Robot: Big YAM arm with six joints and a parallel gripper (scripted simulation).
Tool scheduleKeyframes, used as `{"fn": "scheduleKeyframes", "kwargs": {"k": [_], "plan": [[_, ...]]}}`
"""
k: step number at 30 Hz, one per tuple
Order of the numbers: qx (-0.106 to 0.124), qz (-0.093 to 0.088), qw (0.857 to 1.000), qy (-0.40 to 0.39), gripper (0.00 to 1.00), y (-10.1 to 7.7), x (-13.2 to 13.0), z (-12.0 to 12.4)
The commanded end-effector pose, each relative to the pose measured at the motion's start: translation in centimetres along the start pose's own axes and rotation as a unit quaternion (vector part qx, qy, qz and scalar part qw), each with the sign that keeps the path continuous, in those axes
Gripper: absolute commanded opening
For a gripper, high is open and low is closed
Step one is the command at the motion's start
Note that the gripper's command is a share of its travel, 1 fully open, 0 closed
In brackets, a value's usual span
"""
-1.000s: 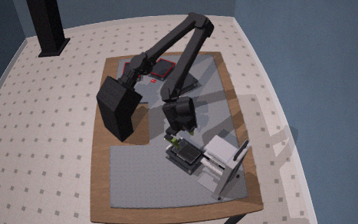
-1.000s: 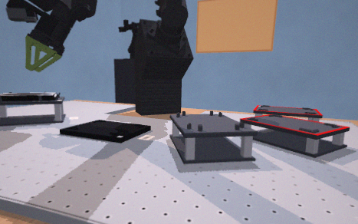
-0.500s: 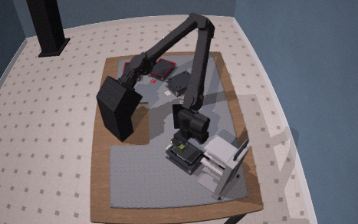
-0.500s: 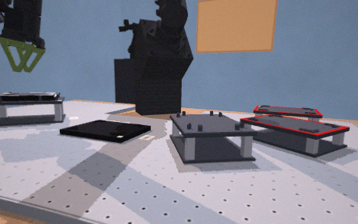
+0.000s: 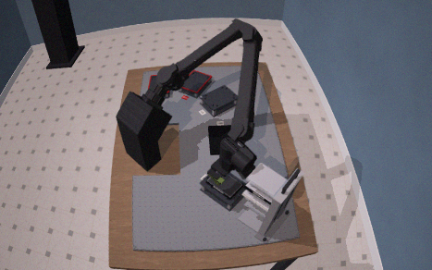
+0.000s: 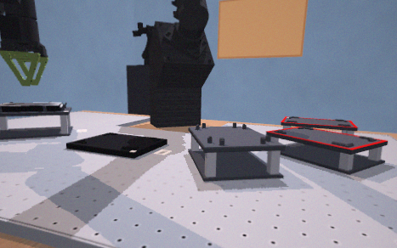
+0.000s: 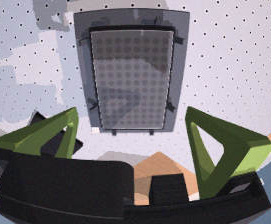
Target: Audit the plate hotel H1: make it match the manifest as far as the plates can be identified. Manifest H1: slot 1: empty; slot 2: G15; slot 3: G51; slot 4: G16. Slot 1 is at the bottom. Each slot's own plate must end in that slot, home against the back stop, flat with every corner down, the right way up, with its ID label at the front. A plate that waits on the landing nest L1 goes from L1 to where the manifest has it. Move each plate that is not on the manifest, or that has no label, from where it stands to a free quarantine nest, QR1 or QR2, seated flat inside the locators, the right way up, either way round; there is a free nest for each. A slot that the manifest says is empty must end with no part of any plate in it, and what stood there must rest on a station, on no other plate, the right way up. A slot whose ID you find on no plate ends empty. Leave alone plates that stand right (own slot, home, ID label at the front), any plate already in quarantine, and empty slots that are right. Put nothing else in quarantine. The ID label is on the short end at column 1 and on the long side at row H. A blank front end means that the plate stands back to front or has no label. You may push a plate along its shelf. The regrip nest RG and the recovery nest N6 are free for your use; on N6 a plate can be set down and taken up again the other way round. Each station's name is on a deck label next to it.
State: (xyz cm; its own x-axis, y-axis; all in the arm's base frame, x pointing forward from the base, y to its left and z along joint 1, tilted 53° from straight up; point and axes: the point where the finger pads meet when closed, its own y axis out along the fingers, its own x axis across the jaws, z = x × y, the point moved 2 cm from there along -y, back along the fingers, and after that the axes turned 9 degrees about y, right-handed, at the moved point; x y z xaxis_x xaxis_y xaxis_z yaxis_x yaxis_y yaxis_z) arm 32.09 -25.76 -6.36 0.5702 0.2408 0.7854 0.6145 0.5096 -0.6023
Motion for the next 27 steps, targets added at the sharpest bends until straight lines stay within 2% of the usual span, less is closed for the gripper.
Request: {"fn": "scheduleKeyframes", "kwargs": {"k": [1,3,4,14,16,17,19,25,27], "plan": [[-0.020,-0.003,1.000,-0.009,1.00,-1.0,-0.2,-1.0],[-0.002,-0.001,1.000,-0.003,1.00,0.7,-0.1,-0.1],[-0.001,-0.001,1.000,-0.002,1.00,0.8,-0.1,0.0],[-0.003,-0.001,1.000,-0.004,1.00,2.1,0.0,-0.3],[-0.003,-0.001,1.000,-0.004,1.00,2.1,0.0,-0.3],[-0.012,-0.002,1.000,-0.002,1.00,1.4,-0.1,-0.6],[-0.002,-0.001,1.000,-0.003,1.00,2.5,0.0,-0.2],[-0.002,-0.001,1.000,-0.004,1.00,3.3,0.0,-0.2],[-0.008,-0.002,1.000,-0.002,1.00,3.1,-0.1,-0.4]]}}
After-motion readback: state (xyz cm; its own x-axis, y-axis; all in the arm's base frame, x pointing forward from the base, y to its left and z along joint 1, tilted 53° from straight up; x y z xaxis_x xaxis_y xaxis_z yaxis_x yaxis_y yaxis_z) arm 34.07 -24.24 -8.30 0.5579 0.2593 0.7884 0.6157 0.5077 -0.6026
